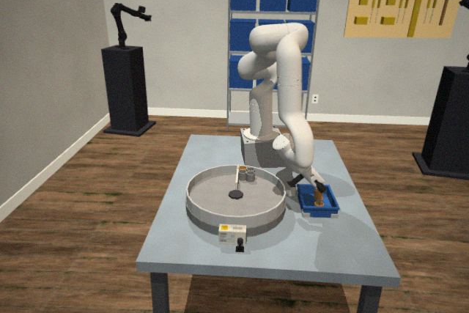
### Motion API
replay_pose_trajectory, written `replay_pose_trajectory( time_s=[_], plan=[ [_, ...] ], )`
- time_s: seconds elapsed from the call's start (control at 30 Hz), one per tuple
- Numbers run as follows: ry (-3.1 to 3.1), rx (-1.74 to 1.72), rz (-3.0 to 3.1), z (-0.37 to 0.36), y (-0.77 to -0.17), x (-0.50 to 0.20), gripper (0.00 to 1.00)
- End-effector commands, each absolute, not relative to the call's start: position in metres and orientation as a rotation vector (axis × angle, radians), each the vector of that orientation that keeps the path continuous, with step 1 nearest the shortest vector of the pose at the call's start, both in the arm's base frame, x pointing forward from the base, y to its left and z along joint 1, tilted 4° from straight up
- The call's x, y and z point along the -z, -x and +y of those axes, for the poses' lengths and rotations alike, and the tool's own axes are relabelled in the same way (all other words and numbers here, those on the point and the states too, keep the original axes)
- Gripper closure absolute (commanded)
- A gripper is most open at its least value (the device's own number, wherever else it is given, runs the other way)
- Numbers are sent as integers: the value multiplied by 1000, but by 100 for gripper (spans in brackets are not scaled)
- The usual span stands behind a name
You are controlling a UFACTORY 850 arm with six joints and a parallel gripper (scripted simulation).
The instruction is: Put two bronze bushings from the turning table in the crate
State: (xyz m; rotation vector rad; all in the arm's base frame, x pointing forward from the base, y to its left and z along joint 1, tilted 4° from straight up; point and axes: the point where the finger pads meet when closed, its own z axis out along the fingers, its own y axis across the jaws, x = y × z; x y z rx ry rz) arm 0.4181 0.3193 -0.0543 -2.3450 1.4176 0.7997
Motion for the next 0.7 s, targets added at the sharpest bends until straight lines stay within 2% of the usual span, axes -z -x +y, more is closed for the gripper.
replay_pose_trajectory(
  time_s=[0.0,0.37,0.4,0.67],
  plan=[
    [2398,-795,1332,313,-408,81,100],
    [2398,-795,1332,313,-408,81,100],
    [2348,-797,1411,319,-418,55,100],
    [2387,-796,1349,319,-418,51,100]
  ],
)
